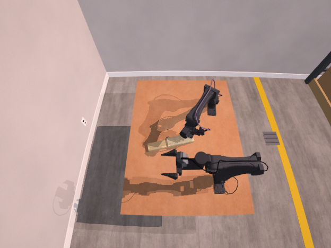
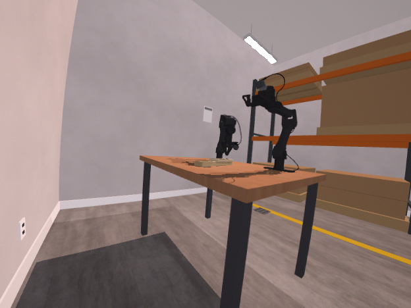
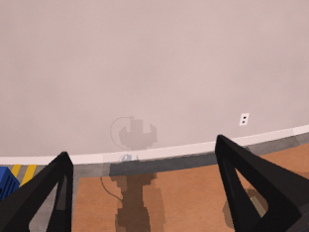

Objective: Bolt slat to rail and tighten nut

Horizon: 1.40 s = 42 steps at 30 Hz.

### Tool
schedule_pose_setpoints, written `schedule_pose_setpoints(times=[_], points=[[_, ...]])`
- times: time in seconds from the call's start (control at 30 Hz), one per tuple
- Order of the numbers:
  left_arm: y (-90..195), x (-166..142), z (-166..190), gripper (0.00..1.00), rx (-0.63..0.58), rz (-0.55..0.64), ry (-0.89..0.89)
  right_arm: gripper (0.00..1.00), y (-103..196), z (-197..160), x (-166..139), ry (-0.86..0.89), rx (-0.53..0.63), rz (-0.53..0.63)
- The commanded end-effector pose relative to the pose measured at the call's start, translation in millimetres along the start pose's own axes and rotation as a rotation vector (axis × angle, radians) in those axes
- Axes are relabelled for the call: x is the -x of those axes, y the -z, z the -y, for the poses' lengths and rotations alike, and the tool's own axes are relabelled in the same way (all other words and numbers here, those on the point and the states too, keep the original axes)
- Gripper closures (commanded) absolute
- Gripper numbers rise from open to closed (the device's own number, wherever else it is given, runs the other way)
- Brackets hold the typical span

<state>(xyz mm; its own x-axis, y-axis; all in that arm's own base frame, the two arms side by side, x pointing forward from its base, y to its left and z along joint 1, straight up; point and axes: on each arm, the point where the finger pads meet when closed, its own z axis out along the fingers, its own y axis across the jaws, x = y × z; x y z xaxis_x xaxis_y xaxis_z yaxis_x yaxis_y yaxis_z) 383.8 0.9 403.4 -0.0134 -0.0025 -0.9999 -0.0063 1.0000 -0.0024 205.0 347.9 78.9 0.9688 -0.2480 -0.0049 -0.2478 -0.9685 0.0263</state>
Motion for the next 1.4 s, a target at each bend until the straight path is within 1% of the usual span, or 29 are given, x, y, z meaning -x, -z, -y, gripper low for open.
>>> schedule_pose_setpoints(times=[0.0,0.27,1.37], points=[[3,9,0,0.00,-0.006,0.026,-0.002,0.88,18,3,0,-0.001,-0.039,-0.008],[3,9,0,0.00,-0.006,0.026,-0.002,0.88,18,4,0,-0.001,-0.041,-0.009],[3,9,0,0.00,-0.006,0.026,-0.002,0.88,-3,5,-1,-0.001,-0.039,-0.008]])
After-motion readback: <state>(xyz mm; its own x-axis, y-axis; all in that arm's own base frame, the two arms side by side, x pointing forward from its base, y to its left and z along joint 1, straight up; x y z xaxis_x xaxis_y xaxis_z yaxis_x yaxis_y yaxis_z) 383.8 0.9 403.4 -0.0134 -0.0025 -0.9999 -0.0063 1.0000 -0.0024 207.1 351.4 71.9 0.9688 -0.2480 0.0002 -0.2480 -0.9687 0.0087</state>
